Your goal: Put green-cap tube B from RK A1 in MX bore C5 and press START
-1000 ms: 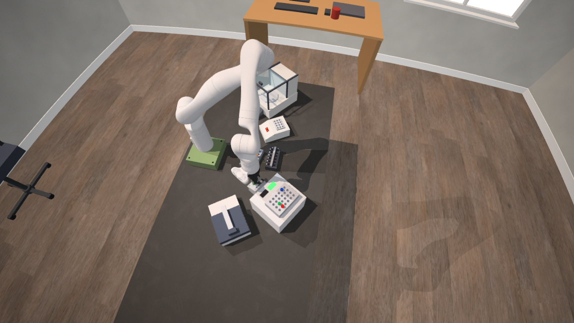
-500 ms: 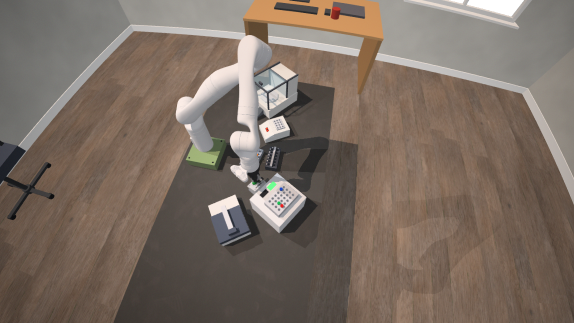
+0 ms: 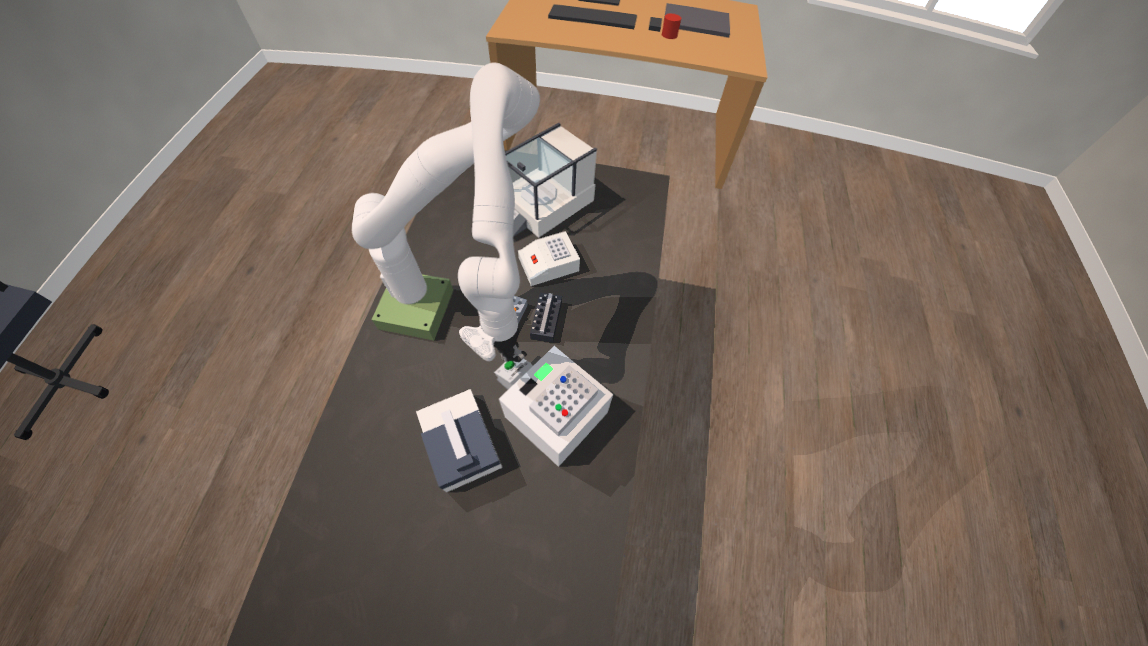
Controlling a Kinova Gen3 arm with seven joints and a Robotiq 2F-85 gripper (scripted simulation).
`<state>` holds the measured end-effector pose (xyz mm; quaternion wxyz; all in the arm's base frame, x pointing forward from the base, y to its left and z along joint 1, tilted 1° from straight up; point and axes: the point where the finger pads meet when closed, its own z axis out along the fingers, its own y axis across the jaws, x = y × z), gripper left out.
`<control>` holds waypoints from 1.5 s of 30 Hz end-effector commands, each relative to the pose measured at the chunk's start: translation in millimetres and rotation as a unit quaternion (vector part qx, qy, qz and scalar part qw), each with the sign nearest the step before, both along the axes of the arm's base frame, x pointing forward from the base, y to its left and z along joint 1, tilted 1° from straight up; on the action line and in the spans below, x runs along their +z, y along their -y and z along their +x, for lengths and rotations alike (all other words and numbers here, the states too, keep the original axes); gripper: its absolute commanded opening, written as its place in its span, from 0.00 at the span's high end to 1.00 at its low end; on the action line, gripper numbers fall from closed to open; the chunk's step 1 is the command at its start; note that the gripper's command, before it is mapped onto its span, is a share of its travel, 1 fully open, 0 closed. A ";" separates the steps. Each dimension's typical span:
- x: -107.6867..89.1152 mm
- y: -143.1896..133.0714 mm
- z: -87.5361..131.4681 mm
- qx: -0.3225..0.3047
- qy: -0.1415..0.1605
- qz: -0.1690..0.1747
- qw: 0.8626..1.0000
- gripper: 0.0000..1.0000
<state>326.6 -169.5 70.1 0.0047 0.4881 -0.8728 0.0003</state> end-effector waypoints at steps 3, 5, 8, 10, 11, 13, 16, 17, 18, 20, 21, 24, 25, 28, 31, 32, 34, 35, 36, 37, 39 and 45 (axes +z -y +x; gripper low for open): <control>6.5 0.1 0.4 0.000 0.001 0.000 1.000 0.90; 9.2 0.1 0.4 0.000 0.001 0.000 1.000 0.90; 13.2 0.1 0.4 0.000 0.001 0.000 1.000 0.90; 14.5 0.1 0.4 0.000 0.001 0.000 1.000 0.90; 14.5 0.1 0.4 0.000 0.001 0.000 1.000 0.90; 17.2 0.1 0.5 0.000 0.001 0.000 1.000 0.90; 21.2 0.1 0.5 0.000 0.001 0.000 1.000 0.90; 22.5 0.0 0.5 0.000 0.001 0.000 1.000 0.90; 23.8 0.0 0.5 0.000 0.001 0.000 1.000 0.90; 26.5 0.0 0.5 0.000 0.001 0.000 1.000 0.90; 27.8 0.0 0.5 0.000 0.001 0.000 1.000 0.90; 31.8 0.0 0.6 0.000 0.001 0.000 1.000 0.90; 33.2 0.0 0.6 0.000 0.001 0.000 1.000 0.90; 34.5 0.0 0.6 0.000 0.001 0.000 1.000 0.90; 38.5 0.0 0.6 0.000 0.001 0.000 1.000 0.90; 39.8 0.0 0.6 0.000 0.001 0.000 1.000 0.90; 42.5 -0.1 0.6 0.000 0.001 0.000 1.000 0.90; 43.8 -0.1 0.6 0.000 0.001 0.000 1.000 0.90; 45.2 -0.1 0.7 0.000 0.001 0.000 1.000 0.90; 46.5 -0.1 0.7 0.000 0.001 0.000 1.000 0.90; 49.2 -0.1 0.7 0.000 0.001 0.000 1.000 0.90; 54.5 -0.1 0.7 0.000 0.001 0.000 1.000 0.90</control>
